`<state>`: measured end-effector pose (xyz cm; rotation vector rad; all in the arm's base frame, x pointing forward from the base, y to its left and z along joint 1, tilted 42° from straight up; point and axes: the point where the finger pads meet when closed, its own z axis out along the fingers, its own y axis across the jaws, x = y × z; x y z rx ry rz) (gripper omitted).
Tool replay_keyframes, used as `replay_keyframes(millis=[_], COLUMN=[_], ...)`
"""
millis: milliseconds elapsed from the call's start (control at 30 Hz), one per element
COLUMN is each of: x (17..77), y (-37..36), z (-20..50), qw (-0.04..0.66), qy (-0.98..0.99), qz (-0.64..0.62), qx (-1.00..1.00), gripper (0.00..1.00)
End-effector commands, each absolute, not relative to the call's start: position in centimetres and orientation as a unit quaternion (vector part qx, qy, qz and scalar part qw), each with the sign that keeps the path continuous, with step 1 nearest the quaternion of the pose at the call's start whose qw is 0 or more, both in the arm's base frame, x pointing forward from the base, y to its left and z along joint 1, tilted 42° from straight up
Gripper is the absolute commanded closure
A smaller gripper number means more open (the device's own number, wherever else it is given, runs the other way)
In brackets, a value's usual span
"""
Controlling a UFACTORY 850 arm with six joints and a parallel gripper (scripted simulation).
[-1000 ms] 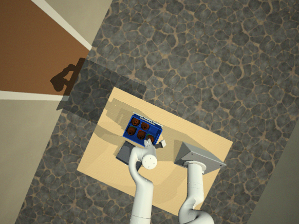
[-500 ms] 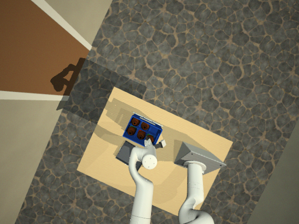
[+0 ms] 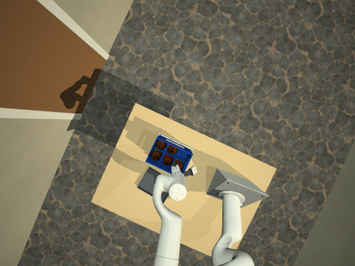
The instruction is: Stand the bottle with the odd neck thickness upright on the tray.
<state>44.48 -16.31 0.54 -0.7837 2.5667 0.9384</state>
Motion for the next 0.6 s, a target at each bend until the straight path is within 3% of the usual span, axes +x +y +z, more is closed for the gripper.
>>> replay_keyframes(millis=[0,567], x=[44.54,44.53], y=[-16.39,-16.49], z=[0.58,0.69], qw=[0.149,0.149], qy=[0.893,0.893], qz=[0.326,0.326], qx=[-0.273,-0.273], gripper=[0.35,0.35])
